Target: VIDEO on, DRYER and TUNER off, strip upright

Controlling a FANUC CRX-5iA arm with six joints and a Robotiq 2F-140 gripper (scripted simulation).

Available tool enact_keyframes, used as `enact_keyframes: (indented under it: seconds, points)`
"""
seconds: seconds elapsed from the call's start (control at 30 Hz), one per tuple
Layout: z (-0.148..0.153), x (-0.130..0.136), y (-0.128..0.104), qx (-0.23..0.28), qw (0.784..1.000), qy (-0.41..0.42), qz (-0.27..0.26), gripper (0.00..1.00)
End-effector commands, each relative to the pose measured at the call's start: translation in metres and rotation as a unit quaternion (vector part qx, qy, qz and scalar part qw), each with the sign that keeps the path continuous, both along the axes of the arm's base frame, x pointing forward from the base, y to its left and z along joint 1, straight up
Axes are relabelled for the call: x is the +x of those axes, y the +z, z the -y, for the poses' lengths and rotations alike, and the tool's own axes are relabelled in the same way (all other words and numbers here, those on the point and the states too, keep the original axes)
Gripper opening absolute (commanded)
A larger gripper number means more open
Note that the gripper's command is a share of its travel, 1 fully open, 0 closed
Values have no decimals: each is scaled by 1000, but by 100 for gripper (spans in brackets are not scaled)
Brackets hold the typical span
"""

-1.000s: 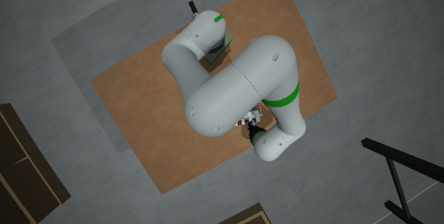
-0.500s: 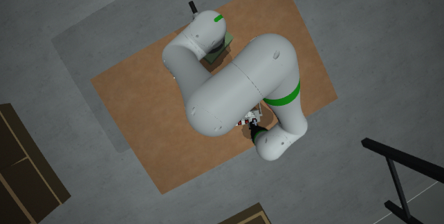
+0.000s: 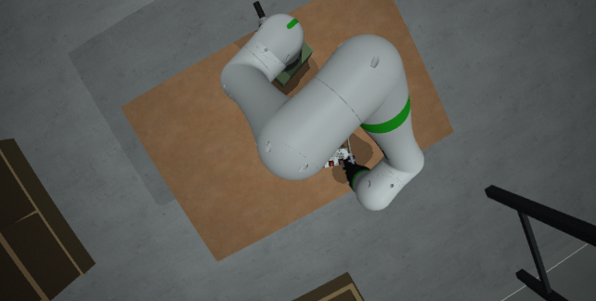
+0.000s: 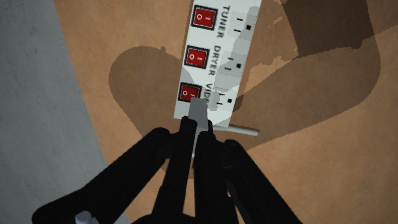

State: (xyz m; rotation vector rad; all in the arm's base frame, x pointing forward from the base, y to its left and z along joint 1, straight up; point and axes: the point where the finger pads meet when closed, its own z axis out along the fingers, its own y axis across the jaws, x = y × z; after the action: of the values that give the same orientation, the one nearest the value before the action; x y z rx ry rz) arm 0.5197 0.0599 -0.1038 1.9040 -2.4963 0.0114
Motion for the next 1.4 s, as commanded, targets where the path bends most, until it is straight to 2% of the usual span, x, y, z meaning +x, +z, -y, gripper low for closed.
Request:
enact_keyframes:
  seconds: [0.0, 1.37]
  points:
    - [0, 0, 0, 0, 1000, 0, 0, 0]
    - [0, 0, -5, 0, 1000, 0, 0, 0]
